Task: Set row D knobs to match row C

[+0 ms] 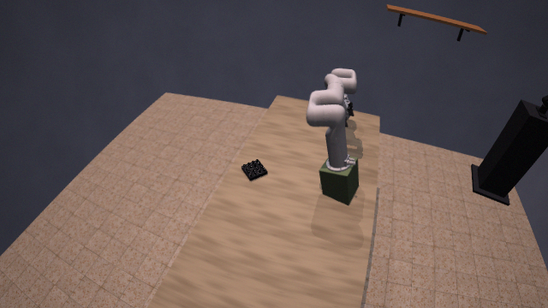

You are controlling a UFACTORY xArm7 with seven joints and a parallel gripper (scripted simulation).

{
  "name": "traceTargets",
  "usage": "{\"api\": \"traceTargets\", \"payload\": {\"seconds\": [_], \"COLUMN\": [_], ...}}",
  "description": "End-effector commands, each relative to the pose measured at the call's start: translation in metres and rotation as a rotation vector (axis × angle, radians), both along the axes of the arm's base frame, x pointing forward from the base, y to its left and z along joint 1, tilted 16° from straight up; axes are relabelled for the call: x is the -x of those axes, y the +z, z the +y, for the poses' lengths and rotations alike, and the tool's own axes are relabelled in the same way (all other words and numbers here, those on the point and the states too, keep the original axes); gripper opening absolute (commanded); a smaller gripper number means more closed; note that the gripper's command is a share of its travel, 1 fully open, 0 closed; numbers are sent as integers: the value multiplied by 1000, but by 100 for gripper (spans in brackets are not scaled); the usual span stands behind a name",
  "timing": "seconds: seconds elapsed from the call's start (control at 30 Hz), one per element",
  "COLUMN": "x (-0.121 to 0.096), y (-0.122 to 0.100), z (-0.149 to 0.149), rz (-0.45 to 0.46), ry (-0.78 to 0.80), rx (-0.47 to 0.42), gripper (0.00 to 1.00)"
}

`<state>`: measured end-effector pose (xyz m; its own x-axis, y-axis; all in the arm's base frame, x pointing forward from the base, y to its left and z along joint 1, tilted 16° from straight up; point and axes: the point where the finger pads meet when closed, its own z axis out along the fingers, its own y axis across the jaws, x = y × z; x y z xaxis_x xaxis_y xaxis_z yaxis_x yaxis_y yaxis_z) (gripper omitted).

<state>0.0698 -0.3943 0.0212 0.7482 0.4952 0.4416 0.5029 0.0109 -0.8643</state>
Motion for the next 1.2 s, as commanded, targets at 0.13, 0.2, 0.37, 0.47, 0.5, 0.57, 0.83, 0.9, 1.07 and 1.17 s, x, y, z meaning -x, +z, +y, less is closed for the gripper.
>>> {"api": "traceTargets", "payload": {"seconds": [0.13,0.2,0.37,0.47,0.5,0.57,0.83,0.9,1.07,1.17], "x": [0,0,0,0,0,0,-14,-24,-57,-79], "y": [1,1,1,1,1,3,8,12,26,35], "z": [-1,-1,-1,-1,-1,-2,-3,-4,-2,1], "rz": [0,0,0,0,0,-1,29,50,108,141], "ry": [-1,-1,-1,-1,-1,-2,19,33,70,89], "rx": [4,4,4,4,4,8,58,96,214,297], "gripper": [100,100,100,100,100,100,100,100,100,100]}}
